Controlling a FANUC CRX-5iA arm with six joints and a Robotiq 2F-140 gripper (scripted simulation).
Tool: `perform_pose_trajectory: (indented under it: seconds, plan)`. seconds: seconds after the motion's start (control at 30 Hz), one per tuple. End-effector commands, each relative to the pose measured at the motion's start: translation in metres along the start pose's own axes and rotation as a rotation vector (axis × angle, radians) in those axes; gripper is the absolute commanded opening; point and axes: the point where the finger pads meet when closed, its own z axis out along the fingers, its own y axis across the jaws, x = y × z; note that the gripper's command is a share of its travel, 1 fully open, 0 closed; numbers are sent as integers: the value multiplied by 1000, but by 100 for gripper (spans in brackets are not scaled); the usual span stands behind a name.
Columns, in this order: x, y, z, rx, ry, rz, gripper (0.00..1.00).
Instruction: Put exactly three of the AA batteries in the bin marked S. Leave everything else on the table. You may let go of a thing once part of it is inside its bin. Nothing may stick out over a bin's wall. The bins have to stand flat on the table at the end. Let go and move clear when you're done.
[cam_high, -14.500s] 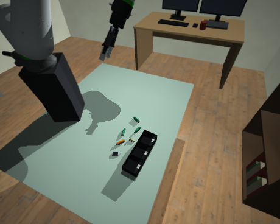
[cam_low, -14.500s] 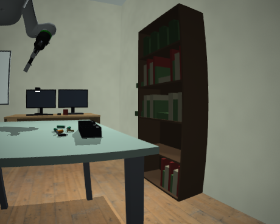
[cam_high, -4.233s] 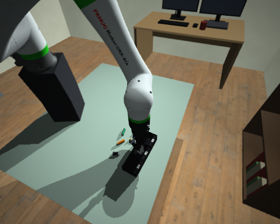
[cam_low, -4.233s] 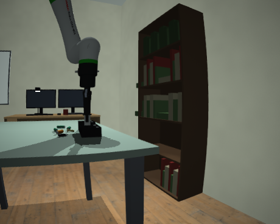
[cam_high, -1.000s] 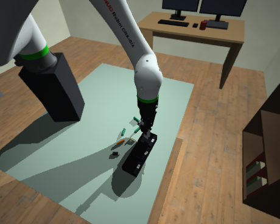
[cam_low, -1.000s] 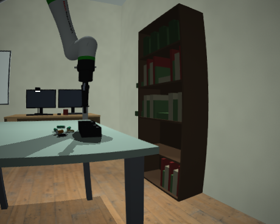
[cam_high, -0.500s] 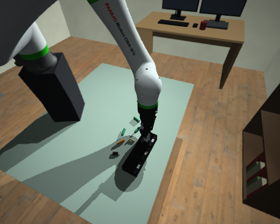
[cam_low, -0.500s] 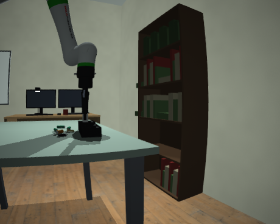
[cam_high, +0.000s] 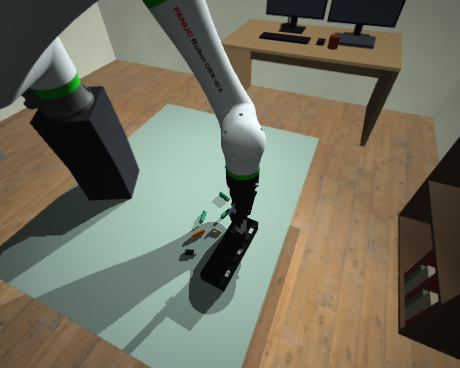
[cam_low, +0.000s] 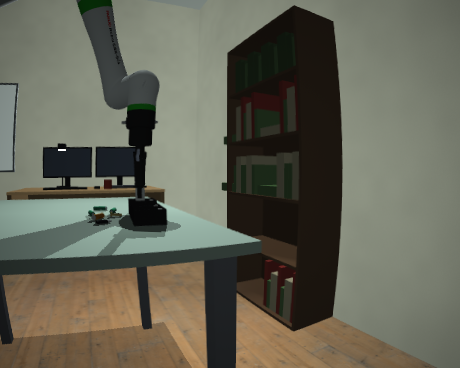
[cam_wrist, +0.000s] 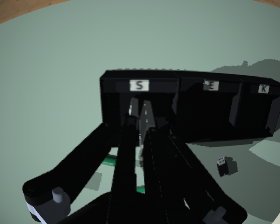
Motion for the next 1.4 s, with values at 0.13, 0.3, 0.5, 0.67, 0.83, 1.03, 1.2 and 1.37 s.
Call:
perform_pose_trajectory:
  seconds: [0.13, 0.3, 0.5, 0.67, 0.83, 1.03, 1.2, 1.37]
  plan:
    - [0, 0, 0, 0, 0, 0, 5]
    - [0, 0, 0, 0, 0, 0, 5]
    - [0, 0, 0, 0, 0, 0, 5]
    - [0, 0, 0, 0, 0, 0, 5]
    - [0, 0, 0, 0, 0, 0, 5]
    - [0, 0, -1, 0, 0, 0, 5]
    - [0, 0, -8, 0, 0, 0, 5]
    - [0, 0, -12, 0, 0, 0, 5]
